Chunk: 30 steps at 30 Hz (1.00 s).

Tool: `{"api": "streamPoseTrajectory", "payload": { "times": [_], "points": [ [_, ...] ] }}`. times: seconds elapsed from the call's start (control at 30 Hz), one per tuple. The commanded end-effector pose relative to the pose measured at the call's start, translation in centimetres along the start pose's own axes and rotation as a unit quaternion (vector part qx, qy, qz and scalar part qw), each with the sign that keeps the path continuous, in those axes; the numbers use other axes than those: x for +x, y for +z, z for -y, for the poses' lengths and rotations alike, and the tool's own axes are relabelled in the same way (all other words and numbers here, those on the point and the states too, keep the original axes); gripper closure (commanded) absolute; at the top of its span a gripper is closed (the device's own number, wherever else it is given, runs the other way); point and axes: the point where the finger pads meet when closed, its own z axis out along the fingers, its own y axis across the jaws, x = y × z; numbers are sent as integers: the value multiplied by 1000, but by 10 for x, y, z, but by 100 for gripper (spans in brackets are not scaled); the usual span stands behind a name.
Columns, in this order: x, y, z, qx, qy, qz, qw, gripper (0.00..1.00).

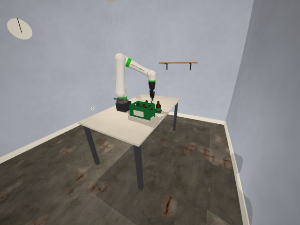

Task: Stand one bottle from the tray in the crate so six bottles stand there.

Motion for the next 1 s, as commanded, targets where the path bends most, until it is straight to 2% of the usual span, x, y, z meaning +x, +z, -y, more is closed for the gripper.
{"api": "streamPoseTrajectory", "payload": {
  "times": [0.0, 0.97],
  "points": [
    [0, -1, 0, 0, 0, 0, 1000, 100],
    [1, -25, 2, 0, 0, 0, 1000, 100]
  ]
}}
